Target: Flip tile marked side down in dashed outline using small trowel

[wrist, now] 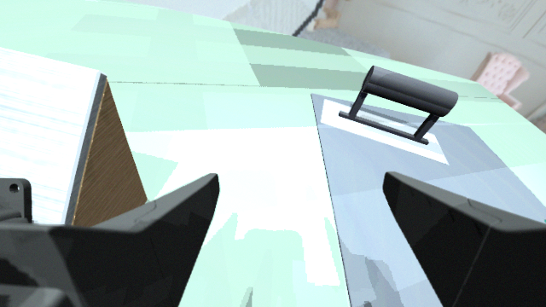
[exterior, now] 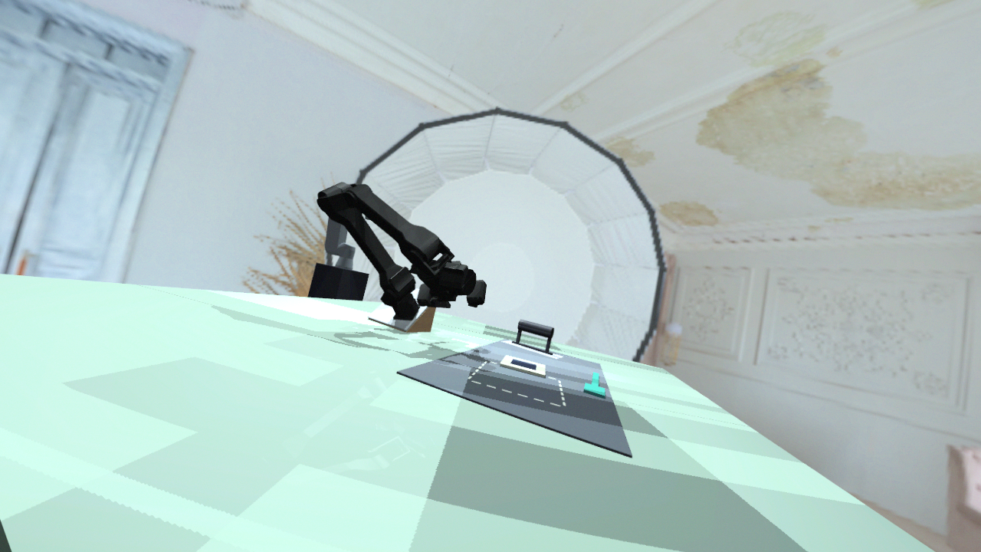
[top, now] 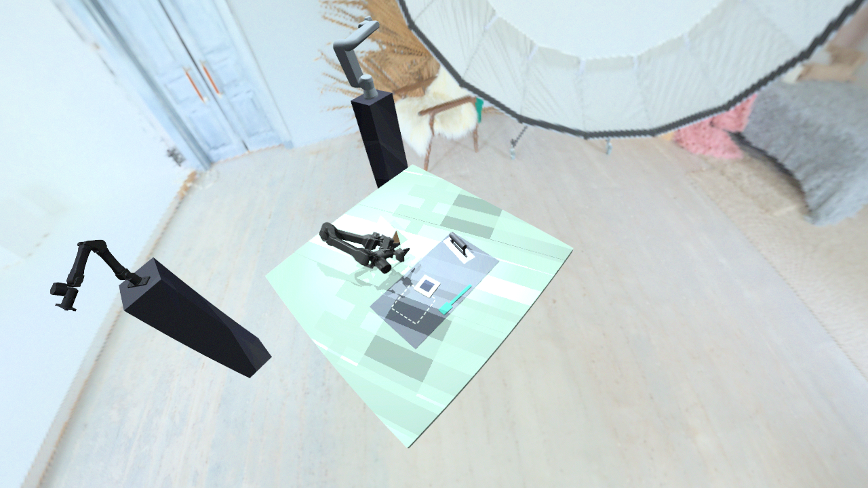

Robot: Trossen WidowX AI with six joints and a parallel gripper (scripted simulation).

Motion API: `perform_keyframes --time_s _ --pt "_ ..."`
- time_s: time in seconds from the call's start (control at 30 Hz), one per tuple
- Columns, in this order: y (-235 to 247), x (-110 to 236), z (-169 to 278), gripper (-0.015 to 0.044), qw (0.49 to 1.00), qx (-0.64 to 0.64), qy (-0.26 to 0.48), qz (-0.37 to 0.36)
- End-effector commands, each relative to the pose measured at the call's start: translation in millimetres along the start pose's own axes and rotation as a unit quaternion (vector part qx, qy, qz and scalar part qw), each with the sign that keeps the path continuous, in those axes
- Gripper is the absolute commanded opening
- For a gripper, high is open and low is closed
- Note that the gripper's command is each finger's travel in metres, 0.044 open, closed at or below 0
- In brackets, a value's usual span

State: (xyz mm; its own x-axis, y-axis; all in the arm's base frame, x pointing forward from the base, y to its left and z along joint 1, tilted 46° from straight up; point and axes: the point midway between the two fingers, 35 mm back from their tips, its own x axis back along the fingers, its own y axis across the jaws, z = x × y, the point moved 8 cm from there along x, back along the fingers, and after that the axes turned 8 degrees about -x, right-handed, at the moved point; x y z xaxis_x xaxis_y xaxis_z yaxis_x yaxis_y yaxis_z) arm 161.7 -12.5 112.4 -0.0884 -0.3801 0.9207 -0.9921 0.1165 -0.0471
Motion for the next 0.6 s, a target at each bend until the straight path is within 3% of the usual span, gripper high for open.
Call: perform_keyframes --time_s 0.0,0.33,0.57 --pt "0.0 0.0 0.0 0.0374 1.0 0.0 0.0 0.0" --pt "0.0 0.0 0.0 0.0111 1.0 0.0 0.0 0.0" --pt "0.0 0.0 0.0 0.01 1.0 0.0 0.0 0.0"
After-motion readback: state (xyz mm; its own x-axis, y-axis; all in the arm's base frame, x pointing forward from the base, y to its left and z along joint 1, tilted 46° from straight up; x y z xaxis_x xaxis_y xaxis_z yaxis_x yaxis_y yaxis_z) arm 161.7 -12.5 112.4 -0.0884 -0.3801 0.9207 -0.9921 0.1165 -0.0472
